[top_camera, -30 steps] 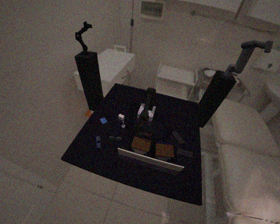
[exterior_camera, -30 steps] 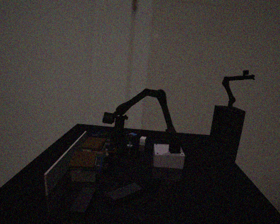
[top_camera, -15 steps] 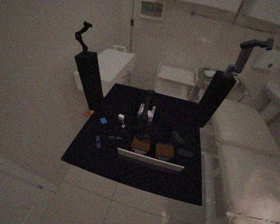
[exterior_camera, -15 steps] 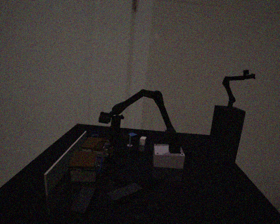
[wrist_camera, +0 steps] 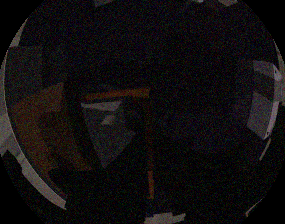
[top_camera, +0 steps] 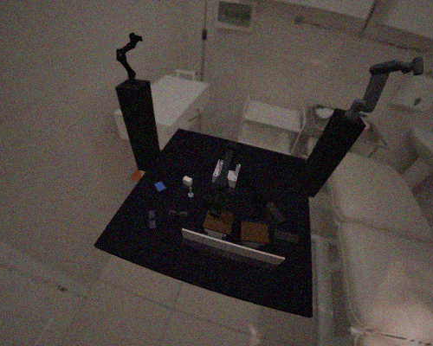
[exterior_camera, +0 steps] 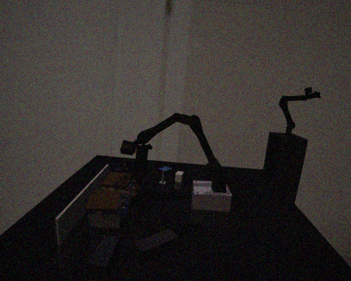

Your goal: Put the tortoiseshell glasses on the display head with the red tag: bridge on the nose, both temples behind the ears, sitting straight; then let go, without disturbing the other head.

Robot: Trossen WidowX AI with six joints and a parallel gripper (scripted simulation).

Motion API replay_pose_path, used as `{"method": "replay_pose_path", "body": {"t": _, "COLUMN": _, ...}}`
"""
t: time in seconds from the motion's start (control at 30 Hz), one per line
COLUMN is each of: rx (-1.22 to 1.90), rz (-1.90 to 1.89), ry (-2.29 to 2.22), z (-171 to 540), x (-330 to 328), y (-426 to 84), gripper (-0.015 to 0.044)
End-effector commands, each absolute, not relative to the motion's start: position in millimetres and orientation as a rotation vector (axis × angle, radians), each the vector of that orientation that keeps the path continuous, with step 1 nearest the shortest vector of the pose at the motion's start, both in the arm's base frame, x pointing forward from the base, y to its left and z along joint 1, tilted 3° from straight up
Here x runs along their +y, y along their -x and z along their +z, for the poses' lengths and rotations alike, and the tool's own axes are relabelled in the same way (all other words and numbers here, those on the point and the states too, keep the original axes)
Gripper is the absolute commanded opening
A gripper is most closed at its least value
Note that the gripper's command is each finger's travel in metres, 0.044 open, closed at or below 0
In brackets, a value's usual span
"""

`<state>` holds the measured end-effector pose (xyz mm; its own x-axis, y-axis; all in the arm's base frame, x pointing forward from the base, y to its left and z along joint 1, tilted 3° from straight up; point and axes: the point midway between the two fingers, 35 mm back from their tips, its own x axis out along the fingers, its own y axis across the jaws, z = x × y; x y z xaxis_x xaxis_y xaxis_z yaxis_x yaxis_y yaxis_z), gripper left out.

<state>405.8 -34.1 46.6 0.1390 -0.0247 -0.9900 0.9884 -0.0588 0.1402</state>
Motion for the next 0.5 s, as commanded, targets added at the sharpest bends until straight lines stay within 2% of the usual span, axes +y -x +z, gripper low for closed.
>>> {"method": "replay_pose_path", "body": {"t": 0.0, "rx": 1.059, "rz": -1.155, "ry": -1.307, "z": 48.3, "x": -33.7, "y": -408.9, "gripper": 0.0}}
{"method": "replay_pose_path", "body": {"t": 0.47, "rx": 1.059, "rz": -1.155, "ry": -1.307, "z": 46.6, "x": -33.8, "y": -409.1, "gripper": 0.0}}
